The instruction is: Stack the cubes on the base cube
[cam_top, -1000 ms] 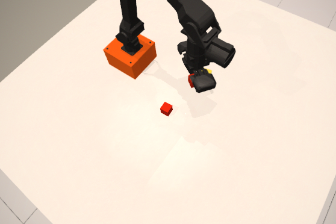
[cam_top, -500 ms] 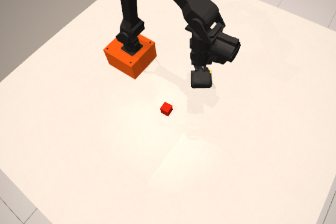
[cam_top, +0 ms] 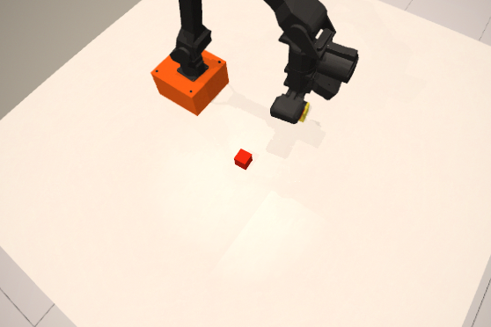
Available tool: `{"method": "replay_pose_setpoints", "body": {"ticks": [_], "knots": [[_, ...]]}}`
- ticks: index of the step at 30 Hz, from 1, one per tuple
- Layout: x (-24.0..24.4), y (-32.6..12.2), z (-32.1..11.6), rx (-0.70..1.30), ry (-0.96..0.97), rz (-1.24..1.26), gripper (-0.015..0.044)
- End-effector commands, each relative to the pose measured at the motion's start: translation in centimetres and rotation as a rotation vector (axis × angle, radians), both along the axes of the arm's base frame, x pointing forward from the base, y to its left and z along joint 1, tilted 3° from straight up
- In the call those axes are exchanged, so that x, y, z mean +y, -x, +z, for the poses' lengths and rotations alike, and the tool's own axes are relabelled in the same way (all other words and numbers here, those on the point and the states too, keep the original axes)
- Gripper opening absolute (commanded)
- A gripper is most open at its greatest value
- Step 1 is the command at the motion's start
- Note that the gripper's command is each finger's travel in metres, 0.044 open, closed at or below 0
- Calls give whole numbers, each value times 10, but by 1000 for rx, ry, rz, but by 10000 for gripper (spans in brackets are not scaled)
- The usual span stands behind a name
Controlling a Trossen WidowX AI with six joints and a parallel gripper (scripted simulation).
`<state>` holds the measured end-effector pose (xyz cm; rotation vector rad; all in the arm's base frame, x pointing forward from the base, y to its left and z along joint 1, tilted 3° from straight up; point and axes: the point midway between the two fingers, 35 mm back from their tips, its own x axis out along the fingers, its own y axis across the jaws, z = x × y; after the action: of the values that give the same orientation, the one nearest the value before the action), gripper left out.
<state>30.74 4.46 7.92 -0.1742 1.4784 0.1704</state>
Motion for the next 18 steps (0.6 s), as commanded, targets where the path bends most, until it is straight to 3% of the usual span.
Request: {"method": "replay_pose_setpoints", "body": {"ticks": [1, 18], "knots": [[5, 0, -4, 3, -3, -91, 105], [35, 3, -16, 7, -47, -582, 105]]}}
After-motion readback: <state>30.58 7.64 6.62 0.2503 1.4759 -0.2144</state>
